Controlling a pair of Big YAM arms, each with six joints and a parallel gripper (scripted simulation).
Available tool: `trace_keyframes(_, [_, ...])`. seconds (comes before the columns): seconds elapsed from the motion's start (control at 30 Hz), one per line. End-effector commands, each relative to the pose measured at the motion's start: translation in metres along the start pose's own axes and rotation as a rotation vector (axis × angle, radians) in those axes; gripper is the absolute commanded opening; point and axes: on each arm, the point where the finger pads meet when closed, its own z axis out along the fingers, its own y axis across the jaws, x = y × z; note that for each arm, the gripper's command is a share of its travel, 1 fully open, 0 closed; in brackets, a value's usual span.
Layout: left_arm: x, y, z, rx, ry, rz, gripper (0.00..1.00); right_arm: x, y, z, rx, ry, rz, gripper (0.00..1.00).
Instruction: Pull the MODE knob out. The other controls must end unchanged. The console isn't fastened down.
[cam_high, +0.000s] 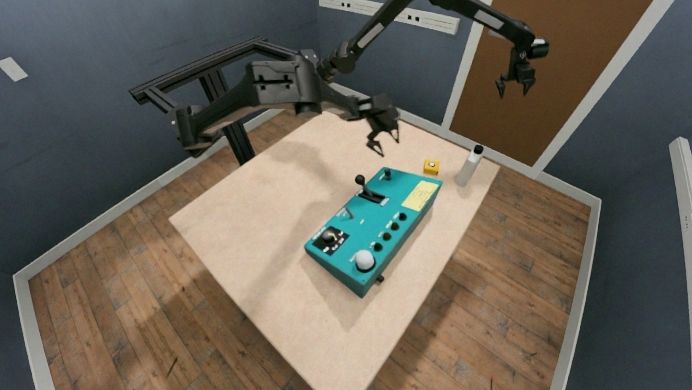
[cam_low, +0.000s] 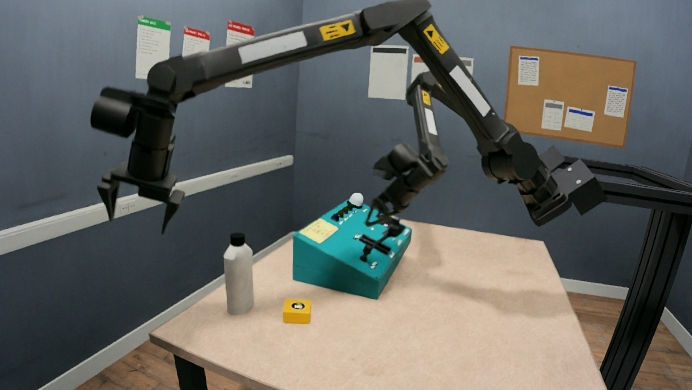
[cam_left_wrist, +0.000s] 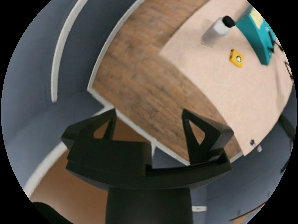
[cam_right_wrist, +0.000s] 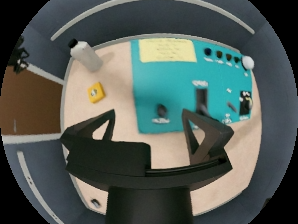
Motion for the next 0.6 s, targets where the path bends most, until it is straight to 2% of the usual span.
trace_keyframes(0.0, [0.017, 0.024, -0.046, -0.118, 0.051, -0.134, 1.00, -0.018, -0.027, -0.027, -0.014, -0.054, 0.004, 1.00])
trace_keyframes(0.07, [0.017, 0.024, -0.046, -0.118, 0.051, -0.134, 1.00, -0.018, -0.027, -0.027, -0.014, -0.054, 0.004, 1.00])
trace_keyframes(0.13, [0.046, 0.027, -0.065, -0.176, 0.108, -0.221, 1.00, -0.007, -0.046, -0.035, -0.012, -0.054, -0.015, 1.00])
trace_keyframes(0.3, [0.085, 0.028, -0.097, -0.271, 0.186, -0.348, 1.00, 0.006, -0.073, -0.046, -0.005, -0.051, -0.040, 1.00])
trace_keyframes(0.57, [0.141, 0.024, -0.153, -0.443, 0.292, -0.540, 1.00, -0.002, -0.070, -0.046, -0.006, -0.063, -0.025, 1.00])
